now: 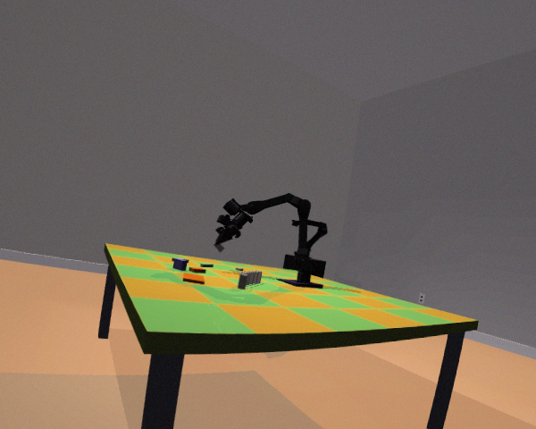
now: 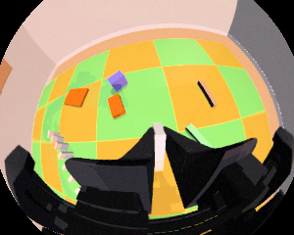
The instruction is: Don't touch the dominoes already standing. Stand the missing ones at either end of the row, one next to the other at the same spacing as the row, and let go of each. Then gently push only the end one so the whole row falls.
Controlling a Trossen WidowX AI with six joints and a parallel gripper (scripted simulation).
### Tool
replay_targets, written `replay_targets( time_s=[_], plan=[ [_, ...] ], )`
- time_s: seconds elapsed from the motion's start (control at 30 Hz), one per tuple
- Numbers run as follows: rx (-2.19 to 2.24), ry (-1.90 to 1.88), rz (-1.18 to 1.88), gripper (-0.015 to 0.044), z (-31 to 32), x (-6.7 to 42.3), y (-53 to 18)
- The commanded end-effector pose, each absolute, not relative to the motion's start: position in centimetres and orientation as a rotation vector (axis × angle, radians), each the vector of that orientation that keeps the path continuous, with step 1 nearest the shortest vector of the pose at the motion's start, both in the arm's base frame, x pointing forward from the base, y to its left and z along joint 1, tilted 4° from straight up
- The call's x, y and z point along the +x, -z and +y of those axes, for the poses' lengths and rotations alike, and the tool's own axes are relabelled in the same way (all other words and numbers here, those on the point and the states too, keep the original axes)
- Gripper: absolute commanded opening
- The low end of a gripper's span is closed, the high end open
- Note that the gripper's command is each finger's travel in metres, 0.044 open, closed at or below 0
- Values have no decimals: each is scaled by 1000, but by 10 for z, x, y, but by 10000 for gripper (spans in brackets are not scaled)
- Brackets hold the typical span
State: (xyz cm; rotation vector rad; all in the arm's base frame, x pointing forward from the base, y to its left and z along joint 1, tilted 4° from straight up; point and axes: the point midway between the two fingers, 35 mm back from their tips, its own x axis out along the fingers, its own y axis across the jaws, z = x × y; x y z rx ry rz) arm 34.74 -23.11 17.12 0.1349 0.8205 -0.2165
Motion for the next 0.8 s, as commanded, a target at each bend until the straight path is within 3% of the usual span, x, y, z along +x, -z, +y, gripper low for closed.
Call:
replay_targets(
  time_s=[0.0,0.77],
  plan=[
    [149,215,759,28,-232,346,-167],
    [104,185,431,28,-233,329,-168]
  ],
)
